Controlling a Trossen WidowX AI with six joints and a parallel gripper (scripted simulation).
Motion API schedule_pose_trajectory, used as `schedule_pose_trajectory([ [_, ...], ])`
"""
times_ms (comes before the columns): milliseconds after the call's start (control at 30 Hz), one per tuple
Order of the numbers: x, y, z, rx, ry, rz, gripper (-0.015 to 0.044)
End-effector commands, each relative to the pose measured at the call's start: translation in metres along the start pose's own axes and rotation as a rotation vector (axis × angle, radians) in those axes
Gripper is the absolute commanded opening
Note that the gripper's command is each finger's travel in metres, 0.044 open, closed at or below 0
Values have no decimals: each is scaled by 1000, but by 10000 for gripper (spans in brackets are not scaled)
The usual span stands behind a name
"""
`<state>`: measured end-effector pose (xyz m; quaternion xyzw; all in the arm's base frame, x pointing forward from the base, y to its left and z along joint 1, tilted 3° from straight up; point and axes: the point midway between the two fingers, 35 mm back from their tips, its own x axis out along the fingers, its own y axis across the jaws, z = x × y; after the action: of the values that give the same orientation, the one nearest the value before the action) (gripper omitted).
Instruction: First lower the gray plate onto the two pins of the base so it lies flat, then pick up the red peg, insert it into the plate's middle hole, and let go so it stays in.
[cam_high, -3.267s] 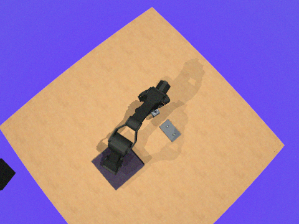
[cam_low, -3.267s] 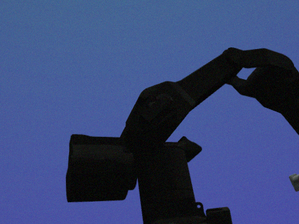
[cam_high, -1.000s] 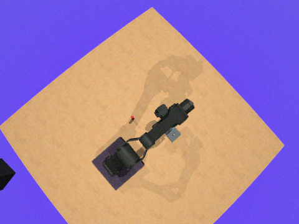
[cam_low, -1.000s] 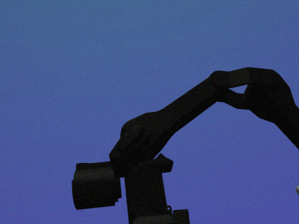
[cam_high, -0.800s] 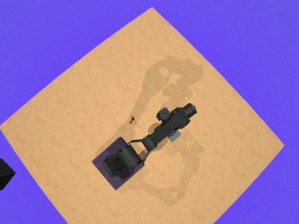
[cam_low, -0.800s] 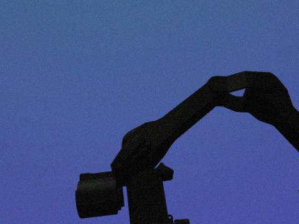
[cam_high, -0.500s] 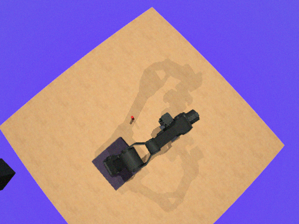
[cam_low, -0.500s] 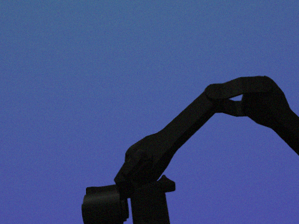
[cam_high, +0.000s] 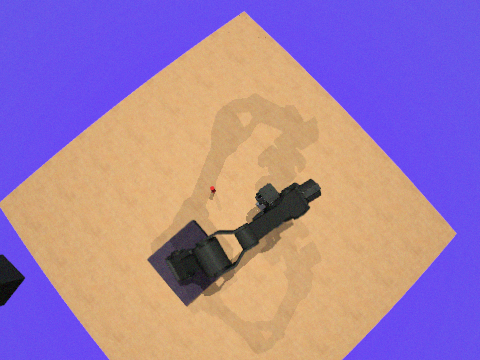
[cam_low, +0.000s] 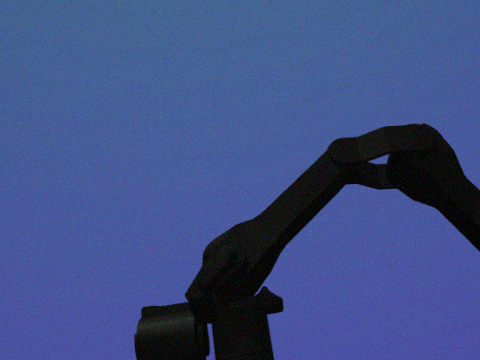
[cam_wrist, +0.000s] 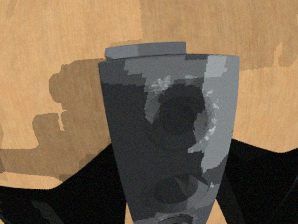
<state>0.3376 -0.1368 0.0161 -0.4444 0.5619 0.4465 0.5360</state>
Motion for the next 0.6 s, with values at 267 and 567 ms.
schedule_pose_trajectory([
  [267,0,0,-2,-3,5,-1,0],
  [567,16,0,-2,-3,5,-1,0],
])
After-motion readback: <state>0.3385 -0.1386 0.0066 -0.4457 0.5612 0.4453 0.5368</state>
